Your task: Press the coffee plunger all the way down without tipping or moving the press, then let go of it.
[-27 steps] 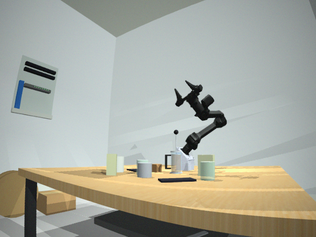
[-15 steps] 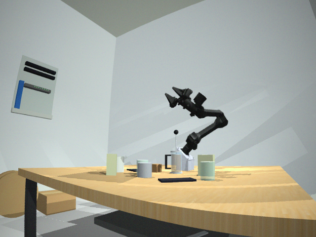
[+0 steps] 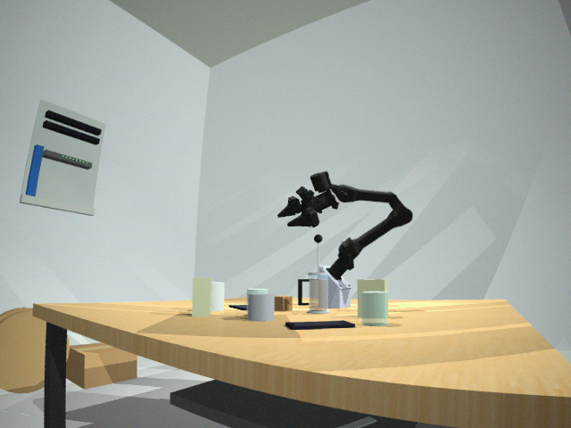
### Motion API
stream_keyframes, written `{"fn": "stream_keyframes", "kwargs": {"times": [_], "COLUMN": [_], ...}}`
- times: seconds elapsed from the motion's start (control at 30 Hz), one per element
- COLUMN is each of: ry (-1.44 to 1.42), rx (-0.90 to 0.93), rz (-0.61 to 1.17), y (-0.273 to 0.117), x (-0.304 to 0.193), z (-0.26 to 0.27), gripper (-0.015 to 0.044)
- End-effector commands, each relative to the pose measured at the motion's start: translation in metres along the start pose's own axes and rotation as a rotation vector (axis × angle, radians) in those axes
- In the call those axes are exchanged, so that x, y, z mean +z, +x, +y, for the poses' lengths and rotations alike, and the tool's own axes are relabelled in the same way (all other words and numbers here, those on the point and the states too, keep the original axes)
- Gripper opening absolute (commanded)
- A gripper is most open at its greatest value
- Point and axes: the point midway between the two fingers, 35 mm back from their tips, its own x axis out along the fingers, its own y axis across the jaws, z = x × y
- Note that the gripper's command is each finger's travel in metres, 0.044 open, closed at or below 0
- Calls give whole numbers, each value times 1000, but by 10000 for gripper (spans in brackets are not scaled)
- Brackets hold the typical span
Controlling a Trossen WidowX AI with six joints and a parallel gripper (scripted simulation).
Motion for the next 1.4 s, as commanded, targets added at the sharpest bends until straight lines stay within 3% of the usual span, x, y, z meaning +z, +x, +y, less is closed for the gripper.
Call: {"fn": "stream_keyframes", "kwargs": {"times": [0.0, 0.17, 0.3, 0.4, 0.67, 1.37], "ry": [-15, 153, 221, 264, 45, 44], "rx": [355, 633, 803, 819, 861, 841], "rz": [137, 84, -187, -326, -205, -194], "y": [-21, -54, -90, -104, -76, -57], "x": [-50, -66, -44, -30, -70, -67], "z": [13, 33, 44, 40, 67, 82], "gripper": [440, 440, 440, 440, 440, 440]}}
